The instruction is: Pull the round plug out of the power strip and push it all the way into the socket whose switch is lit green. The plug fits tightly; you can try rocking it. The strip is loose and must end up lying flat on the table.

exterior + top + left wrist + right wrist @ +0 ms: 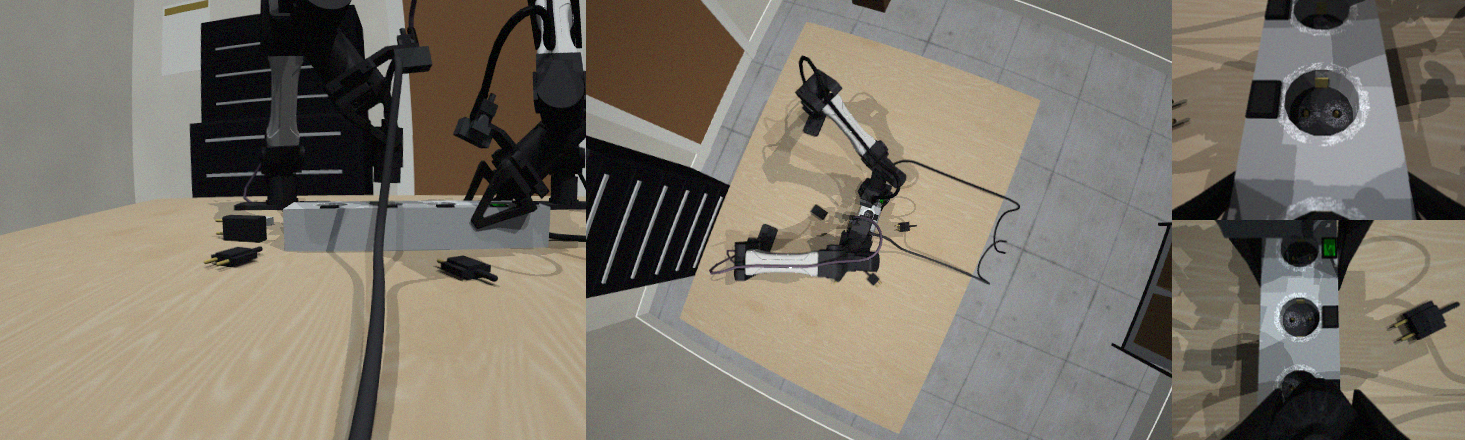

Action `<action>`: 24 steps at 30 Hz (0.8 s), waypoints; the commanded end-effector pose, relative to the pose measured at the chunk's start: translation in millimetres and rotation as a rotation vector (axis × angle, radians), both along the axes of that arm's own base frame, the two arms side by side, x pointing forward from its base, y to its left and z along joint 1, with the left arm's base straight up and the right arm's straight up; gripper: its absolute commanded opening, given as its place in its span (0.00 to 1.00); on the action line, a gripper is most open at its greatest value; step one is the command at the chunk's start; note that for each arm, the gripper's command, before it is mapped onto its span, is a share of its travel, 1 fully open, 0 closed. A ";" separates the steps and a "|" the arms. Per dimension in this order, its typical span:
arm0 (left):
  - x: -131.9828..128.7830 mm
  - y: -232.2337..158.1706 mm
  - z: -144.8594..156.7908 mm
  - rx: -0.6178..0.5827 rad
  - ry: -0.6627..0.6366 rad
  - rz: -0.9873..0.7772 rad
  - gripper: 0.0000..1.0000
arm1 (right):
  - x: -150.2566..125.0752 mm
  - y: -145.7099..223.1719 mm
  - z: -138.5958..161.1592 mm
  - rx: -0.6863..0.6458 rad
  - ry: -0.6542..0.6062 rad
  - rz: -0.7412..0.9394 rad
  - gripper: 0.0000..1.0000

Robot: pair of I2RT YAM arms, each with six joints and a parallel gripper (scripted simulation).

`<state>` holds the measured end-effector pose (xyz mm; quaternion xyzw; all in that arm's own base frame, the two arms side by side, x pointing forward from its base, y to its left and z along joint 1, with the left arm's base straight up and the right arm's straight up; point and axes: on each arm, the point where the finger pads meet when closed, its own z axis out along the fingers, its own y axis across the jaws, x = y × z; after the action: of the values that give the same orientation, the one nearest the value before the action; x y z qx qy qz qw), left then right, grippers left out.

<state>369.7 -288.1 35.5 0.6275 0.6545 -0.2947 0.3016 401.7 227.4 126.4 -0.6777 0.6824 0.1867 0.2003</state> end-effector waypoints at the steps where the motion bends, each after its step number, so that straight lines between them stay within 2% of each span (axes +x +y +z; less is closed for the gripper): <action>1: 8.1 -0.5 15.7 -0.018 -0.046 -0.005 0.73 | 0.1 6.5 -7.7 -0.039 0.020 0.007 0.33; 4: 9.0 -0.8 16.8 -0.019 -0.049 -0.005 0.73 | 0.1 6.5 -7.7 -0.039 0.020 0.007 0.33; 6: 0.7 5.1 -5.0 0.022 0.007 0.003 0.73 | 0.6 5.4 -2.0 -0.034 0.004 0.010 0.33; 7: -0.7 5.8 -6.6 0.024 0.011 0.004 0.73 | 0.7 5.4 -2.0 -0.034 0.004 0.010 0.33; 18: -0.4 5.9 -10.2 0.029 0.018 0.004 0.73 | -0.9 5.2 0.1 -0.029 0.012 0.010 0.33; 19: 4.3 2.5 1.5 0.006 -0.012 0.000 0.73 | -2.3 4.7 1.6 -0.032 0.019 0.010 0.33; 21: 4.3 2.5 1.5 0.006 -0.012 0.000 0.73 | -2.3 4.7 1.6 -0.032 0.019 0.010 0.33; 24: 8.0 -0.7 17.7 -0.021 -0.047 -0.006 0.73 | -2.3 4.9 11.8 -0.033 0.024 0.010 0.33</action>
<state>369.7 -288.1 35.4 0.6276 0.6546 -0.2946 0.3015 394.0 231.5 123.7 -0.6823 0.6851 0.1866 0.1741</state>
